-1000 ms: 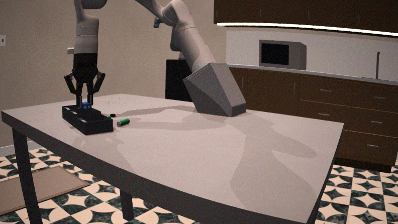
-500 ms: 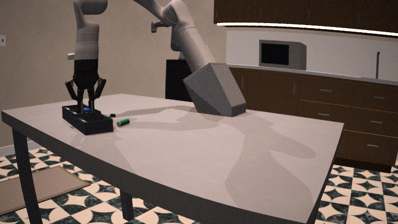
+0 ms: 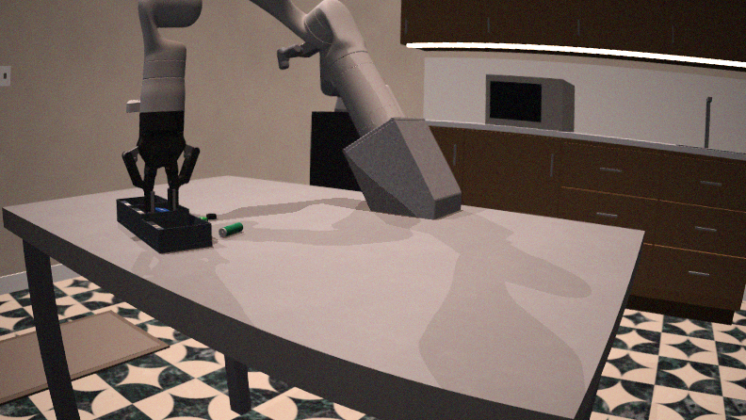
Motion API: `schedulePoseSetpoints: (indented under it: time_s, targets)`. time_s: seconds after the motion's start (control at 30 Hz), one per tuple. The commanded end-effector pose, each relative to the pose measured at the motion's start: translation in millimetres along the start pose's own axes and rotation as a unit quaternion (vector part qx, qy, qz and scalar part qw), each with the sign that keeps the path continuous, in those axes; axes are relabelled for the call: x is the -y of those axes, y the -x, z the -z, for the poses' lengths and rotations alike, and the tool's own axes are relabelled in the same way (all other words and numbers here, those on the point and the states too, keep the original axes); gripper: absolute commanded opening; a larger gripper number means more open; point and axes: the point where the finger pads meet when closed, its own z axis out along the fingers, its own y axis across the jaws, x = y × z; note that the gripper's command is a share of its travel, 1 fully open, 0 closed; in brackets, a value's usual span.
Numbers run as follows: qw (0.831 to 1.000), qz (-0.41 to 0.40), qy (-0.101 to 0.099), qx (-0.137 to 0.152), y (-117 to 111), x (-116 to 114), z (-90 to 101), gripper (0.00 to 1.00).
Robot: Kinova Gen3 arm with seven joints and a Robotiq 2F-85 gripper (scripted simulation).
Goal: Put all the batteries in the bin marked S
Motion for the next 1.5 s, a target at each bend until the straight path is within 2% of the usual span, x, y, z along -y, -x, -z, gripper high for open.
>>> schedulePoseSetpoints:
  time_s: [0.0,0.4,1.17,1.43,1.47]
  targets:
    - [1.0,0.0,-0.001,0.0,0.3,0.6,0.8,0.33]
    - [1.0,0.0,-0.001,0.0,0.3,0.5,3.3,0.33]
    - [1.0,0.0,-0.001,0.0,0.3,0.5,34.8,0.33]
    - [1.0,0.0,-0.001,0.0,0.3,0.8,34.8,0.33]
    - [1.0,0.025,-0.001,0.0,5.5,-5.7,35.8,0.29]
